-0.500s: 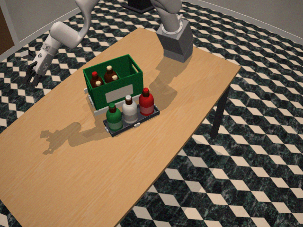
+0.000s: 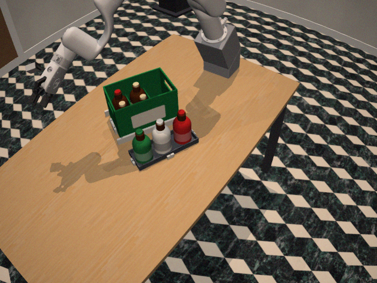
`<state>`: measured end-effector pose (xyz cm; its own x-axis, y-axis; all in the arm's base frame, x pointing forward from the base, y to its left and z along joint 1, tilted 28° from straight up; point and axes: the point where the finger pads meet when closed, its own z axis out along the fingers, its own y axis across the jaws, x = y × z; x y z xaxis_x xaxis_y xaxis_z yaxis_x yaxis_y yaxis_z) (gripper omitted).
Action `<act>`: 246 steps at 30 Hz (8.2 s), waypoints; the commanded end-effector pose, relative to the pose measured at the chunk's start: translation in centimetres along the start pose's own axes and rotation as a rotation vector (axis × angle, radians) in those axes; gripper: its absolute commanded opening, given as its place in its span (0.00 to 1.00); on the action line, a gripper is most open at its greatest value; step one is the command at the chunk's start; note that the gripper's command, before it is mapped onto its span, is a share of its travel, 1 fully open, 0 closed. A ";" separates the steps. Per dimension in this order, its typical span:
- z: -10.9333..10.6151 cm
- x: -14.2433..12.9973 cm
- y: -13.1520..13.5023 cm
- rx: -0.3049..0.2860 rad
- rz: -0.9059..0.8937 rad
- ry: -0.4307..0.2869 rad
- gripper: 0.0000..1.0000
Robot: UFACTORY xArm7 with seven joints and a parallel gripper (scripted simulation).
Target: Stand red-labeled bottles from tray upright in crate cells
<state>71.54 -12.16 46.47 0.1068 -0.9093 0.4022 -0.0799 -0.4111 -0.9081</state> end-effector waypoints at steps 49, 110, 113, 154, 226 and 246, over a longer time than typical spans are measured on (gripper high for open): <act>-16.8 -11.0 17.3 -0.520 0.074 -0.324 1.00; -28.8 -18.0 28.0 -0.880 0.088 -0.401 0.00; -28.8 -18.0 28.0 -0.880 0.088 -0.401 0.00; -28.3 -41.2 15.4 -0.858 0.003 -0.442 0.65; -26.1 -42.7 18.2 -0.858 0.003 -0.442 0.65; -25.6 -43.0 18.8 -0.858 0.003 -0.442 0.65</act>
<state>39.98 17.50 15.04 0.4554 -0.8759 0.1594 -0.7605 -0.4758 -0.4420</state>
